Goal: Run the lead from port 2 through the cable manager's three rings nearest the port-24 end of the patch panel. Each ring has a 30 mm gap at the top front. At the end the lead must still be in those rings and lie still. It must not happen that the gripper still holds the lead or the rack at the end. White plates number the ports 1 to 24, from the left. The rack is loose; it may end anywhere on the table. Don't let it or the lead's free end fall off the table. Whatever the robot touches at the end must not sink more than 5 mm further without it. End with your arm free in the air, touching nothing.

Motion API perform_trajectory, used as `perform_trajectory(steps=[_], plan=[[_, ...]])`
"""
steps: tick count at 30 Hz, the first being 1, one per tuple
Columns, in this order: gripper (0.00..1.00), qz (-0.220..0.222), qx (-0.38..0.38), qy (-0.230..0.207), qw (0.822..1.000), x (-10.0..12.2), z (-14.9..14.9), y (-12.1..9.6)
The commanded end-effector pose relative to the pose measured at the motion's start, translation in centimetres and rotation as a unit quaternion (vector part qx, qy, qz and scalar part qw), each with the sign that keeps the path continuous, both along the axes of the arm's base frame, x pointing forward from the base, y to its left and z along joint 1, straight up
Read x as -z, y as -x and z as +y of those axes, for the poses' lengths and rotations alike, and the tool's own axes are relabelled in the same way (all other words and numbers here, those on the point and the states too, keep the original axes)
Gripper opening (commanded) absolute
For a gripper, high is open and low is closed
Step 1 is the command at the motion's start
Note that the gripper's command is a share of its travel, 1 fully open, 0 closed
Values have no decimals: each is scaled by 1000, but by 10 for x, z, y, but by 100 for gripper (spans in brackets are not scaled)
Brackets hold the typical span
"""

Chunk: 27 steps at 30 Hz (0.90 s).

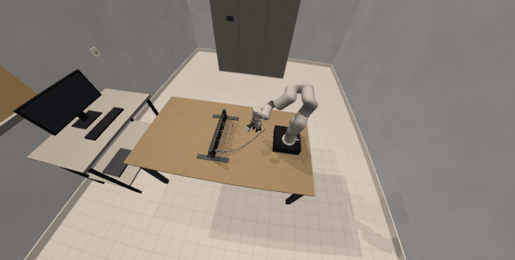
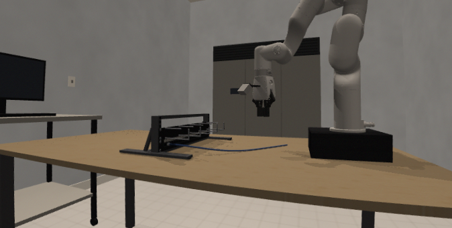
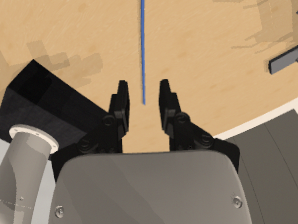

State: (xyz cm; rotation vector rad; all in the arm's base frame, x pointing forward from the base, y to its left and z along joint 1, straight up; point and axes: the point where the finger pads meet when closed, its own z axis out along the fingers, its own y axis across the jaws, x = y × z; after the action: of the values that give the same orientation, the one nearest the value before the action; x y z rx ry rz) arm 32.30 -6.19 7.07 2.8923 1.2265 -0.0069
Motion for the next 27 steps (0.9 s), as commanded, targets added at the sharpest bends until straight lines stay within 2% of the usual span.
perform_trajectory(steps=[1, 7, 21, 23, 27], plan=[[33, -2, 0, 0, 1000, 7, 0, -1], [33, -2, 0, 0, 1000, 19, 0, -1], [33, -2, 0, 0, 1000, 77, 0, -1], [33, -2, 0, 0, 1000, 77, 0, -1], [33, -2, 0, 0, 1000, 92, 0, -1]])
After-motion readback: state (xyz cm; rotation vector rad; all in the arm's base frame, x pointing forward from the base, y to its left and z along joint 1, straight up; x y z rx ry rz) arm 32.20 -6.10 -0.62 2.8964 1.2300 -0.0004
